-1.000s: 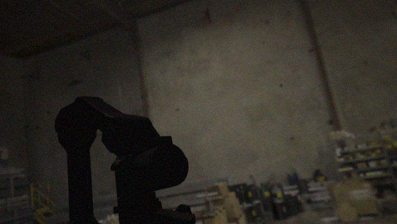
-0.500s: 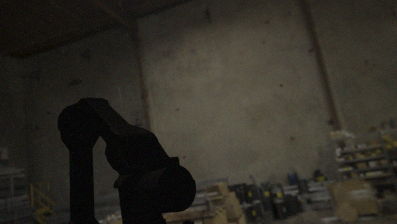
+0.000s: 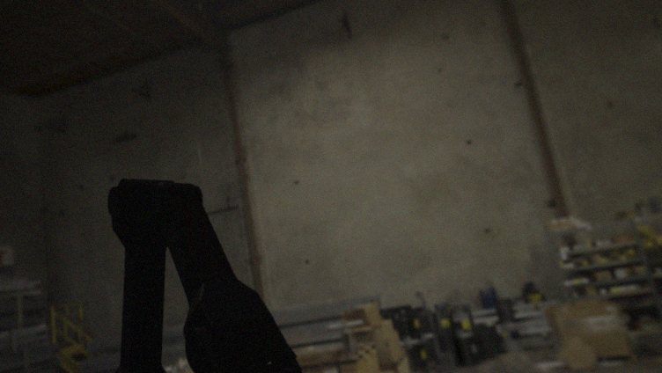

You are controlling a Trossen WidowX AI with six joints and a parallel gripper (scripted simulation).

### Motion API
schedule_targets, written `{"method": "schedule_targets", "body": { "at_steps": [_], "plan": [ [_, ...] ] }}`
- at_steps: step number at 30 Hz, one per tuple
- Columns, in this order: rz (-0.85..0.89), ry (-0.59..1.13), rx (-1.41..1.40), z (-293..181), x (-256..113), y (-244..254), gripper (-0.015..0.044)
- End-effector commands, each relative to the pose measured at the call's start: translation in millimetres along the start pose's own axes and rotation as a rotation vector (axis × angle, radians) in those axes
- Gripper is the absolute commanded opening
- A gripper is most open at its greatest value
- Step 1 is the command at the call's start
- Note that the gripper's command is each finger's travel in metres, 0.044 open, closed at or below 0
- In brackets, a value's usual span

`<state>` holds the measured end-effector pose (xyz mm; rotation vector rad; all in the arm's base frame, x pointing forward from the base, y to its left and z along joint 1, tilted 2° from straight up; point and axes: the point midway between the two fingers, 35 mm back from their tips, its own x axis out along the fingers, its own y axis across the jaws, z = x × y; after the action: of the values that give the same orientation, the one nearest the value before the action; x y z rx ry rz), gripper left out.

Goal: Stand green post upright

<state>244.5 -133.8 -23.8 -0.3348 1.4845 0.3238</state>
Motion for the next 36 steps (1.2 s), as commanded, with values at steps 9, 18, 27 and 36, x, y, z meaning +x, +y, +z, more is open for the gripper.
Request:
{"method": "schedule_targets", "body": {
  "at_steps": [9, 18, 27, 36],
  "plan": [
    [0.008, 0.001, 0.003, -1.1, 4.2, 2.7, 0.0023],
    [0.008, 0.001, 0.003, 1.8, -19.6, -1.6, 0.0023],
    [0.007, 0.001, 0.003, 3.2, -46.5, -3.8, 0.0023],
    [0.007, 0.001, 0.003, 2.9, -74.4, -3.6, 0.0023]
  ]
}}
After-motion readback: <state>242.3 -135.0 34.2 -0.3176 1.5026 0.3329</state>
